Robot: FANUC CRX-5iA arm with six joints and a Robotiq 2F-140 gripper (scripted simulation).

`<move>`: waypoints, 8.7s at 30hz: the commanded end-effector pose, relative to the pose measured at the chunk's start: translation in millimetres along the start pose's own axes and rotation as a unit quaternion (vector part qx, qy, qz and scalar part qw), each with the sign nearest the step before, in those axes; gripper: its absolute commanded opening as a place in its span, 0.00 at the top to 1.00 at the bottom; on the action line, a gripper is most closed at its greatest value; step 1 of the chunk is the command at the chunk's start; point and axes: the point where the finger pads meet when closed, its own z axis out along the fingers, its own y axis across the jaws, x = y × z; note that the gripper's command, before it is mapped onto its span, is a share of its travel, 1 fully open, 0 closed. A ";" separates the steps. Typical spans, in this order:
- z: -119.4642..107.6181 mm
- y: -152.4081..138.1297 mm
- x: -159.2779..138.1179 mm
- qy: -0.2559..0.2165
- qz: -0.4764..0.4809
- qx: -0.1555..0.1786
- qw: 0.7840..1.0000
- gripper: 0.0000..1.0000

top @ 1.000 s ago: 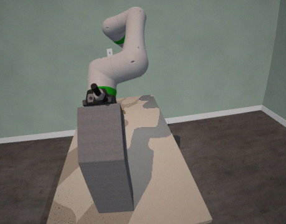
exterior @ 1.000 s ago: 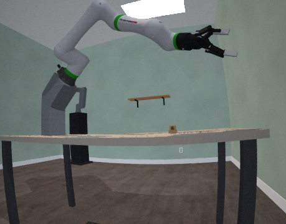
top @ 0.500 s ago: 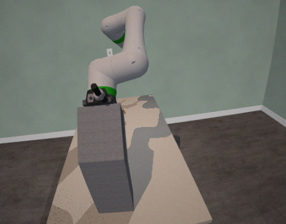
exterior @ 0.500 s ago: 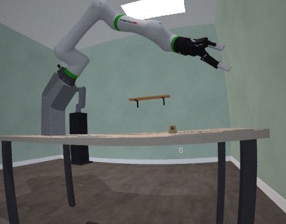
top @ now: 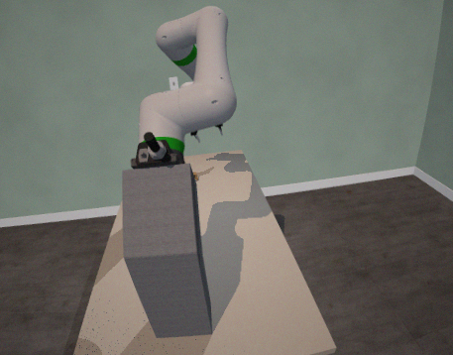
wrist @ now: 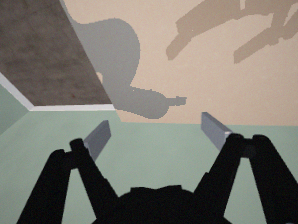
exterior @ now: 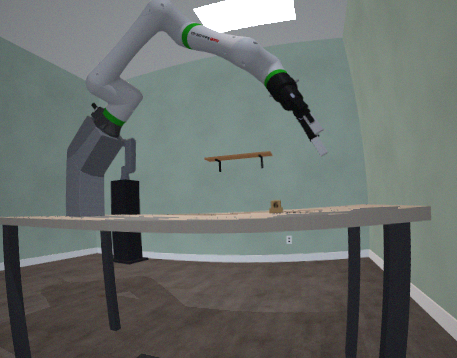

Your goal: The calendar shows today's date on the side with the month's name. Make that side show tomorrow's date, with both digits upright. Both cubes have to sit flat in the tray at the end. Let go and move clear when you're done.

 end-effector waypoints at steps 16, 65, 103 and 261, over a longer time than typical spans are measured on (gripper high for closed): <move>-73.2 109.0 159.5 0.210 -0.073 -0.142 0.965 0.00; -52.9 116.0 168.4 0.107 -0.563 -0.231 0.786 0.00; -43.9 119.1 172.4 0.049 -0.734 -0.250 0.630 0.64; 27.7 138.2 208.1 0.048 -0.734 -0.250 0.630 0.64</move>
